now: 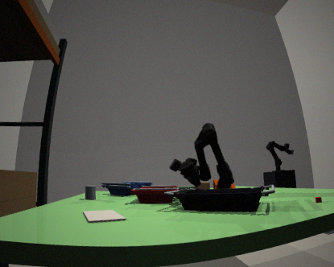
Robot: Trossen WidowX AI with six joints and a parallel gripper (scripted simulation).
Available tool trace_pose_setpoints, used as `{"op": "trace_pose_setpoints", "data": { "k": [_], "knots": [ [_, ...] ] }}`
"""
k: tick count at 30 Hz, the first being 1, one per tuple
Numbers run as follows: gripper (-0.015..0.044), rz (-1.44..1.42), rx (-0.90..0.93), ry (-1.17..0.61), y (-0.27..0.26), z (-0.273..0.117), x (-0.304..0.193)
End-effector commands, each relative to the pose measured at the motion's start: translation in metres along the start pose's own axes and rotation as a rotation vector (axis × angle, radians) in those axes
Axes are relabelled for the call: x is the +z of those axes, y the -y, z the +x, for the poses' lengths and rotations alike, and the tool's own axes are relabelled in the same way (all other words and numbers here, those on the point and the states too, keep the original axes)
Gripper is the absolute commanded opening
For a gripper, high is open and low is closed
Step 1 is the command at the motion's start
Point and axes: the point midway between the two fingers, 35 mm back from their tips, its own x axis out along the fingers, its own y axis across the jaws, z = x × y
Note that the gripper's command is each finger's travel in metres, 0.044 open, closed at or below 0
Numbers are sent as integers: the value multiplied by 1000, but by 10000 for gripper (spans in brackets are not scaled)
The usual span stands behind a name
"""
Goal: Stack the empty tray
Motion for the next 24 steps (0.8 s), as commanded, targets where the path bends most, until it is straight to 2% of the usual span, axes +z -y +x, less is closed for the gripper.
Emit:
{"op": "trace_pose_setpoints", "data": {
  "k": [1, 12, 14, 24],
  "knots": [
    [374, 0, 0, 0, 0, 0, 0],
    [86, 2, -3, -2, -11, 13, 20],
    [86, -55, -11, -30, -6, 11, -1],
    [86, -717, -80, -494, -19, 89, -92]
  ]
}}
